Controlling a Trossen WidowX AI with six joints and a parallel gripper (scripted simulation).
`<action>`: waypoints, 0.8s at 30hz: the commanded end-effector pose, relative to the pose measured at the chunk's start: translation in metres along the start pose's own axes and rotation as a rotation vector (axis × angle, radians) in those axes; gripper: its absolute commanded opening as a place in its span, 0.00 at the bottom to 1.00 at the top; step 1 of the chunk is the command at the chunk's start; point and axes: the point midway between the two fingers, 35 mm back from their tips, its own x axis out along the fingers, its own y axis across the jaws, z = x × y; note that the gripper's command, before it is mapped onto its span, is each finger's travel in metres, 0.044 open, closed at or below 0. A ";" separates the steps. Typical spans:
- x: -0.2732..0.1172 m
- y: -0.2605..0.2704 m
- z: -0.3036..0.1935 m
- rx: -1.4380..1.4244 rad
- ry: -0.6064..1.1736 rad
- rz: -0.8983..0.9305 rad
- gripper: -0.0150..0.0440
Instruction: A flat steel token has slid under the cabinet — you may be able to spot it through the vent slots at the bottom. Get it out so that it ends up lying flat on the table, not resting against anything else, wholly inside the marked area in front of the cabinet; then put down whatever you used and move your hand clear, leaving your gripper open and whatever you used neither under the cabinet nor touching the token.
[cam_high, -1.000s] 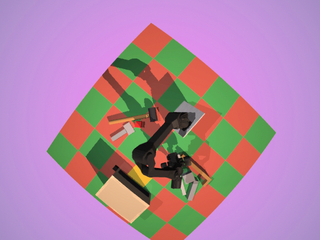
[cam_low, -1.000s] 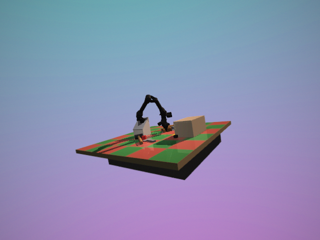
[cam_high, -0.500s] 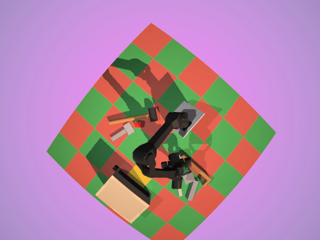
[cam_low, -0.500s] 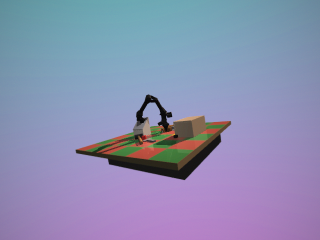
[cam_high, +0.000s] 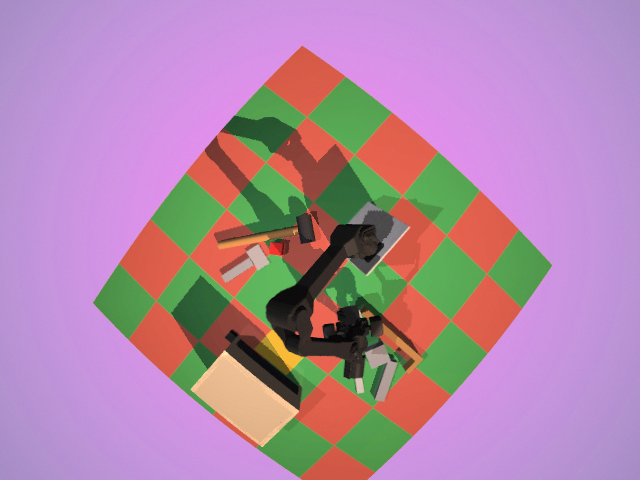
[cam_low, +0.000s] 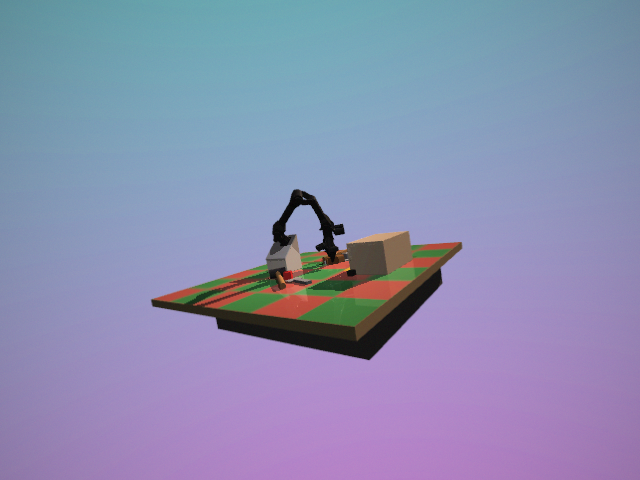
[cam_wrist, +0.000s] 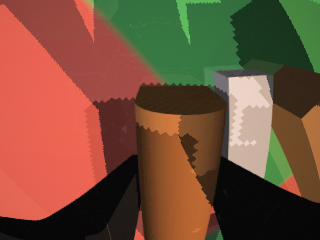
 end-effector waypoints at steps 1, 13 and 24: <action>-0.001 0.001 -0.003 -0.038 0.007 0.003 0.25; -0.001 0.001 -0.003 -0.134 0.007 0.003 0.25; -0.001 0.000 -0.004 -0.223 0.007 0.003 0.25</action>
